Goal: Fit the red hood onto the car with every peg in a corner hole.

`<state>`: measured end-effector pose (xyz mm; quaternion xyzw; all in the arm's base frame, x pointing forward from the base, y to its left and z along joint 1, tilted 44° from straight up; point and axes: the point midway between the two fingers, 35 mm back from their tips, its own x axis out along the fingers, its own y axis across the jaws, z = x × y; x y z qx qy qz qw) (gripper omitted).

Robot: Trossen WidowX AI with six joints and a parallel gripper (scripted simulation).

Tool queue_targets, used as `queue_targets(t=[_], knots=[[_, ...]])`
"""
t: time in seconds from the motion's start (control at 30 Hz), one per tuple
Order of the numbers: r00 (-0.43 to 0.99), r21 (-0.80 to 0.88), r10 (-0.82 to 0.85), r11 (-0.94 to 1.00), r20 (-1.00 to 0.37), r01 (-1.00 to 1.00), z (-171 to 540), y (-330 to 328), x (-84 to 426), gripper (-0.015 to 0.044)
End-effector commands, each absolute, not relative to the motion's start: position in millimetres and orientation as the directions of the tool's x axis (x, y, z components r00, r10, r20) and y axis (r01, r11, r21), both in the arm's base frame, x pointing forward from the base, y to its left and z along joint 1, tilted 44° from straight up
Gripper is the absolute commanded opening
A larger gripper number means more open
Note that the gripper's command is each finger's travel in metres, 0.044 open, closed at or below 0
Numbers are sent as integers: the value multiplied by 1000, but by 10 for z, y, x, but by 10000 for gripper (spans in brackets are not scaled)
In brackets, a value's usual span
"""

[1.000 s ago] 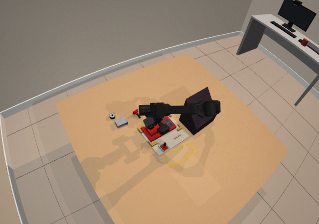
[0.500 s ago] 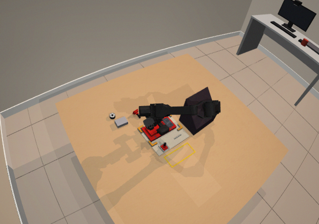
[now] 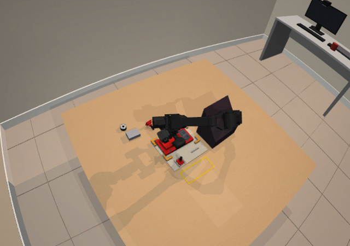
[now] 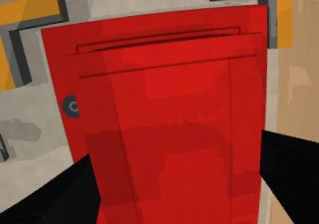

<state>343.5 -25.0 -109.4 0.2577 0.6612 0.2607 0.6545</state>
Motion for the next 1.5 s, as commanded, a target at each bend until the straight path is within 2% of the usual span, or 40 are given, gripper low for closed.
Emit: queue_targets(t=[0.0, 0.23, 0.6, 1.47], knots=[[-10, 682, 682, 731, -731, 0, -1093, -252, 3435, 263], [-10, 682, 682, 731, -731, 0, -1093, -252, 3435, 440], [0, 682, 682, 731, -731, 0, -565, -755, 3433, 440], [0, 682, 682, 731, -731, 0, -565, -755, 3433, 440]])
